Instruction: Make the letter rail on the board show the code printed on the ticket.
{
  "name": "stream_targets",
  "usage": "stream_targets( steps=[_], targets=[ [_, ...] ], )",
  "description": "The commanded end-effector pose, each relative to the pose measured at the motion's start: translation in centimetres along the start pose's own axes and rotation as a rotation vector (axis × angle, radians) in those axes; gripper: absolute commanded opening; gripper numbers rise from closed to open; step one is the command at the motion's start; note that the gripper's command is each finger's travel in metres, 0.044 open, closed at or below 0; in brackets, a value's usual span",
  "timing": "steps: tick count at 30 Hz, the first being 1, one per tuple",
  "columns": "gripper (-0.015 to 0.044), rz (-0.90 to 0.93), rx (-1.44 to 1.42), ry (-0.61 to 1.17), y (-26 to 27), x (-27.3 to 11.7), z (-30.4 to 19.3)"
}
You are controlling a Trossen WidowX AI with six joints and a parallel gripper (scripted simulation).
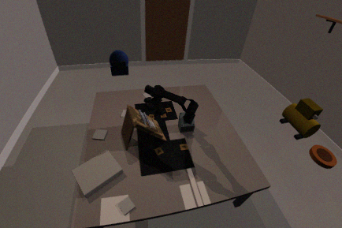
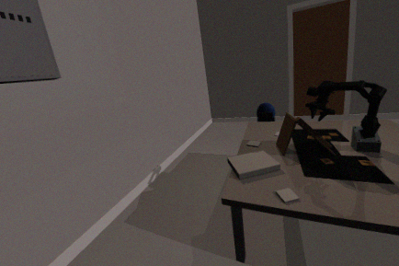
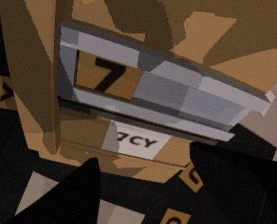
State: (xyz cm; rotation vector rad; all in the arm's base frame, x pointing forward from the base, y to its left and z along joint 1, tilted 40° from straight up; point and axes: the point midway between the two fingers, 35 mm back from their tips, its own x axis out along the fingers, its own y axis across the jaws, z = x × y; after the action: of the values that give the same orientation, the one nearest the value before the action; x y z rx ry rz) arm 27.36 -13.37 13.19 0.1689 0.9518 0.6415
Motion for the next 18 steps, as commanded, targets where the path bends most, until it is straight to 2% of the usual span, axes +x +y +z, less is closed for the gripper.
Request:
stream_targets(
  steps=[1,4,12,18],
  targets=[
    [0.0368,-0.146,-0.482,-0.112,2.0,-4.4,-2.5],
    [0.0440,-0.238,-0.702,-0.129,3.0,-6.0,-3.6],
    [0.0440,-0.446,-1.121,-0.092,5.1,-8.2,-5.8],
    [0.0440,-0.465,-1.165,-0.082,5.3,-8.3,-5.9]
  ],
)
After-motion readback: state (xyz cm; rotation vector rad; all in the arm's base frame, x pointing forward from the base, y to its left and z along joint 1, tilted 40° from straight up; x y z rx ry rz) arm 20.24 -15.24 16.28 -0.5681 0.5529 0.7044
